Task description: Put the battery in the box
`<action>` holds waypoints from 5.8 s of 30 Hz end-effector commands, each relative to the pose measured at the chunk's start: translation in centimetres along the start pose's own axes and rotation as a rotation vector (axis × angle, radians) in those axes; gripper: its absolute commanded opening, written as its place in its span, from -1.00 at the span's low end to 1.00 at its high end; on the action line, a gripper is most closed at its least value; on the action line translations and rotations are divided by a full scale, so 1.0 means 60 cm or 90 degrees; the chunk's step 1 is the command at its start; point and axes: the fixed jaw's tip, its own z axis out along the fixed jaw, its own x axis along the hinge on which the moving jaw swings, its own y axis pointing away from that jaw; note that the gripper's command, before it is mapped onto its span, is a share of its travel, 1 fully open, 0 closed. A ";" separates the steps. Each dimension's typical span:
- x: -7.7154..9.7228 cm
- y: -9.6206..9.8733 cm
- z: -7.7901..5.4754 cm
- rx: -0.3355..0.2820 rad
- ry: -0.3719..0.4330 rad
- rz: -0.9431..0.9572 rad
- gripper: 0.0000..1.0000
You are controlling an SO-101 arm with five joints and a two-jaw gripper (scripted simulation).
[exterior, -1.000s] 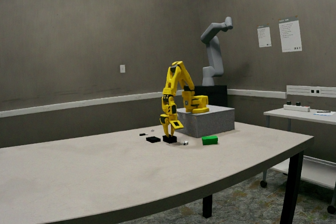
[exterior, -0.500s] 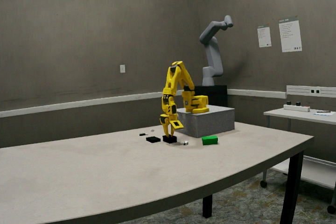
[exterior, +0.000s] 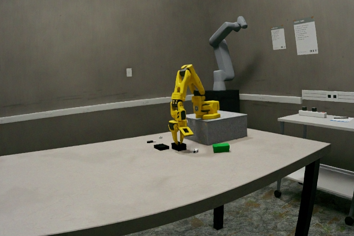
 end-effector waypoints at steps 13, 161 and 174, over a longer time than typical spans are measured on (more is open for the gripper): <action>0.003 0.006 0.002 -0.011 0.002 0.000 -0.85; 0.004 0.009 -0.032 -0.015 0.003 0.000 -0.85; 0.004 0.009 -0.036 -0.014 0.002 0.000 -0.85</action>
